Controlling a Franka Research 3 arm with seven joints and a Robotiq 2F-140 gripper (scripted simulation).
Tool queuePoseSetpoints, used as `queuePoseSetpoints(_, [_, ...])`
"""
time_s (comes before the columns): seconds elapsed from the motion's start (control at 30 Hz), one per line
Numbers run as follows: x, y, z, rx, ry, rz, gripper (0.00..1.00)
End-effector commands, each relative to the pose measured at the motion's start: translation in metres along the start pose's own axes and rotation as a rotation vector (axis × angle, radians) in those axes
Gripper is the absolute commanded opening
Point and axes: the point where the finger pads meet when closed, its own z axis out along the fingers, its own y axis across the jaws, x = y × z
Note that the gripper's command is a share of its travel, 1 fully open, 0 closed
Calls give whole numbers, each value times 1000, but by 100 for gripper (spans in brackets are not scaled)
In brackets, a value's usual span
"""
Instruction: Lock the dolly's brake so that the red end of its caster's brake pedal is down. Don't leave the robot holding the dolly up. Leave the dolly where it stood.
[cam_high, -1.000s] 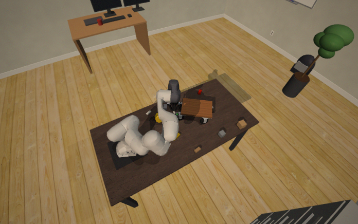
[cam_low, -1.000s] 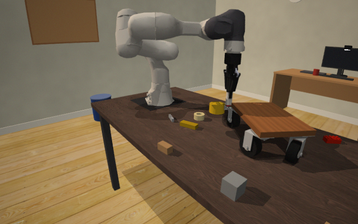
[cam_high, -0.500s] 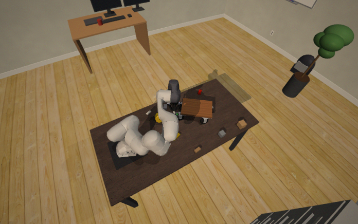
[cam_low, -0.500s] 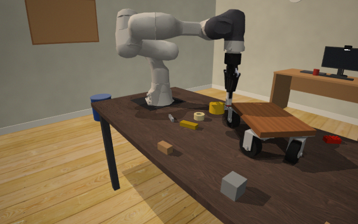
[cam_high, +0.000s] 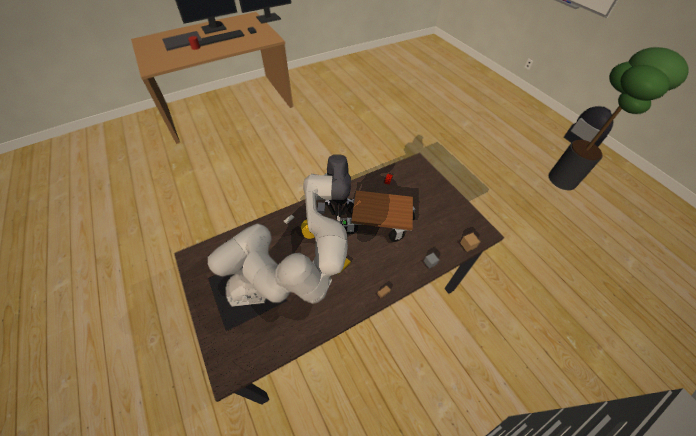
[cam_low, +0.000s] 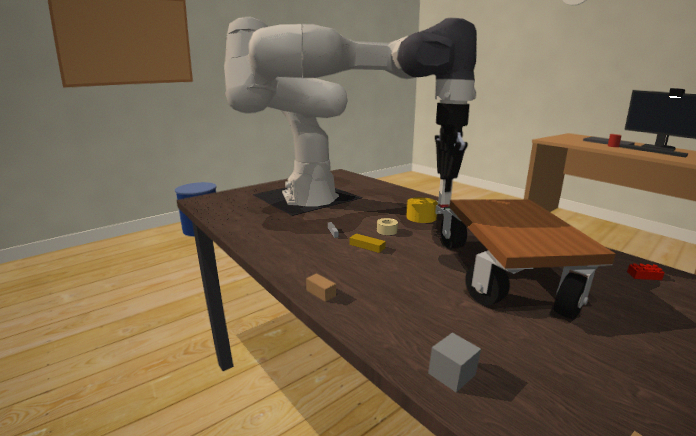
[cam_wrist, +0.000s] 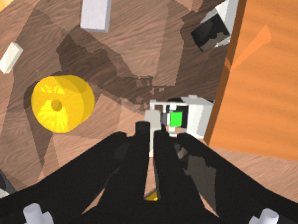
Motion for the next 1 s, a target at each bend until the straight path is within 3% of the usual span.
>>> queuePoseSetpoints(0.0, [2,1,0,-2,3,4,0])
queuePoseSetpoints(0.97, [2,1,7,-2,3,4,0])
